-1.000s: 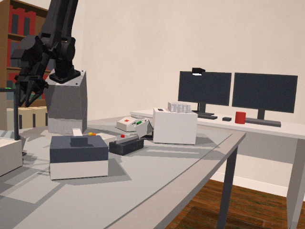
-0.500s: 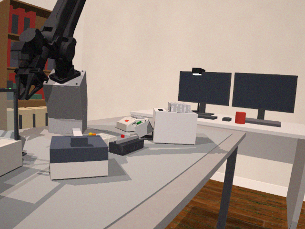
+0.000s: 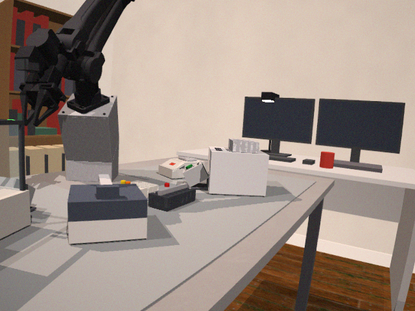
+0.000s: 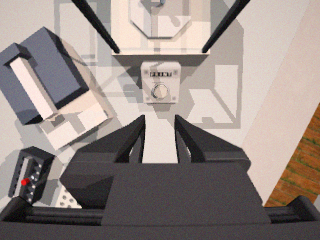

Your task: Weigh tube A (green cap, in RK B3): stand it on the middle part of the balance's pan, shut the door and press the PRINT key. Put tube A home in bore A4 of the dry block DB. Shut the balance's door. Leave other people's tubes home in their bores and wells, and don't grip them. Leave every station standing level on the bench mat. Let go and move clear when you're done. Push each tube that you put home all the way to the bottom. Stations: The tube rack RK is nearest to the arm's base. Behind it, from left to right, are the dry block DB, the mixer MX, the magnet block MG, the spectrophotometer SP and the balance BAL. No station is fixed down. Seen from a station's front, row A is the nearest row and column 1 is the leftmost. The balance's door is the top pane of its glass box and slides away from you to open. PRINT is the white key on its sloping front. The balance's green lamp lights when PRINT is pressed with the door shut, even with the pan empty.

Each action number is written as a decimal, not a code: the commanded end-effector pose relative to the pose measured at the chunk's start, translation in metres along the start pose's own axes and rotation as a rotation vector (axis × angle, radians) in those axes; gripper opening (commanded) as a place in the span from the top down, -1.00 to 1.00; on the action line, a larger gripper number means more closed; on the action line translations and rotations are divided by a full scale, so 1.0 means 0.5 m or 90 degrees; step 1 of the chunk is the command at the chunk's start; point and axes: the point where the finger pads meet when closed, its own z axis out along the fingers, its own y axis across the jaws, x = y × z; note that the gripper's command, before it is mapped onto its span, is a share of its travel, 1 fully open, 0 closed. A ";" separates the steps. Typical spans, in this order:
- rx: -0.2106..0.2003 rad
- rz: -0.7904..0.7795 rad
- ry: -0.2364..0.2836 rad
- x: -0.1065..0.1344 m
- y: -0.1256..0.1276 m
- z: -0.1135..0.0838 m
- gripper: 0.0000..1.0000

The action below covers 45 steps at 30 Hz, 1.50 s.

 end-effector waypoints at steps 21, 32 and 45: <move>0.003 -0.010 -0.031 -0.096 0.000 -0.079 0.40; 0.003 -0.011 -0.032 -0.114 0.001 -0.112 0.40; 0.004 -0.012 -0.034 -0.135 0.003 -0.152 0.40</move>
